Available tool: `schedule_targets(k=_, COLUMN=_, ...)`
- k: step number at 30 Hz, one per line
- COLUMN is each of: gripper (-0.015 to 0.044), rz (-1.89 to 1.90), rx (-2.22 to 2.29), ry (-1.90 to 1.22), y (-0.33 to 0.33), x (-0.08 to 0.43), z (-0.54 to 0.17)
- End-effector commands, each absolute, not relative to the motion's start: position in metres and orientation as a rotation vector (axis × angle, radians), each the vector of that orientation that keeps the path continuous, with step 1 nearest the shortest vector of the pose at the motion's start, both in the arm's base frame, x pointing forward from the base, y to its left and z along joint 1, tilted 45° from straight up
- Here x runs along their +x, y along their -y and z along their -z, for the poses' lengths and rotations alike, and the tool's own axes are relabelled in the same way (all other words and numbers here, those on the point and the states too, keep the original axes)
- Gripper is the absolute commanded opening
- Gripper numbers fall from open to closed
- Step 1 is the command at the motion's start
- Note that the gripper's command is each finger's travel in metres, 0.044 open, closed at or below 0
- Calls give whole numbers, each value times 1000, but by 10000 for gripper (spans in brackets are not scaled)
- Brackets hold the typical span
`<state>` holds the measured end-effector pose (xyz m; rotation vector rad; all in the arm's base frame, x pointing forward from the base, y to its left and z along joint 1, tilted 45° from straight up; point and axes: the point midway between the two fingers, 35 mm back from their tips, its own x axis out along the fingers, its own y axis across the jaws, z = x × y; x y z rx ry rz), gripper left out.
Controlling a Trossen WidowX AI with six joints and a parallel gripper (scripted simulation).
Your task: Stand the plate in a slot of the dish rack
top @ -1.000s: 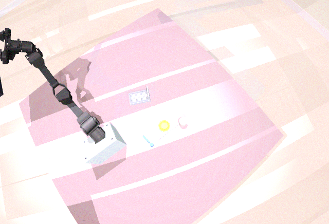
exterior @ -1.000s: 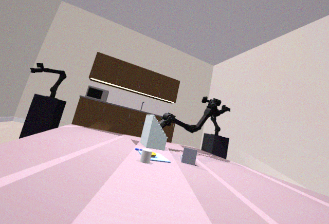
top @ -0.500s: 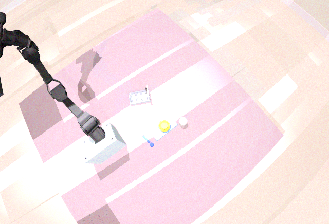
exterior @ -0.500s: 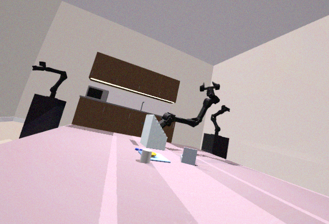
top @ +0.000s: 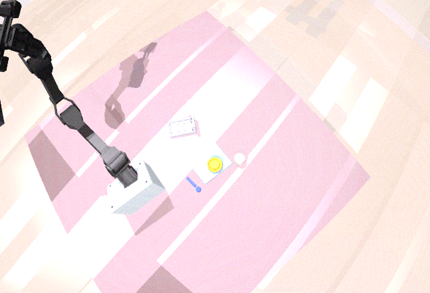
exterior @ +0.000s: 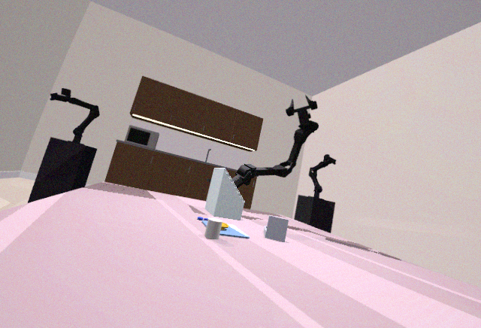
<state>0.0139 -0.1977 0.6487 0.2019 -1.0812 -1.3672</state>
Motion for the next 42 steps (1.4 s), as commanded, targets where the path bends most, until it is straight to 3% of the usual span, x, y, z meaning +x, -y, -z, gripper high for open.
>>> schedule_targets(k=1, gripper=400, rz=1371, rx=201, ry=909, y=232, x=47, z=-630)
schedule_targets(k=23, gripper=400, rz=1242, rx=196, ry=143, y=337, x=189, z=-498)
schedule_targets(k=42, gripper=400, rz=957, rx=282, ry=-433, y=355, x=291, z=-331)
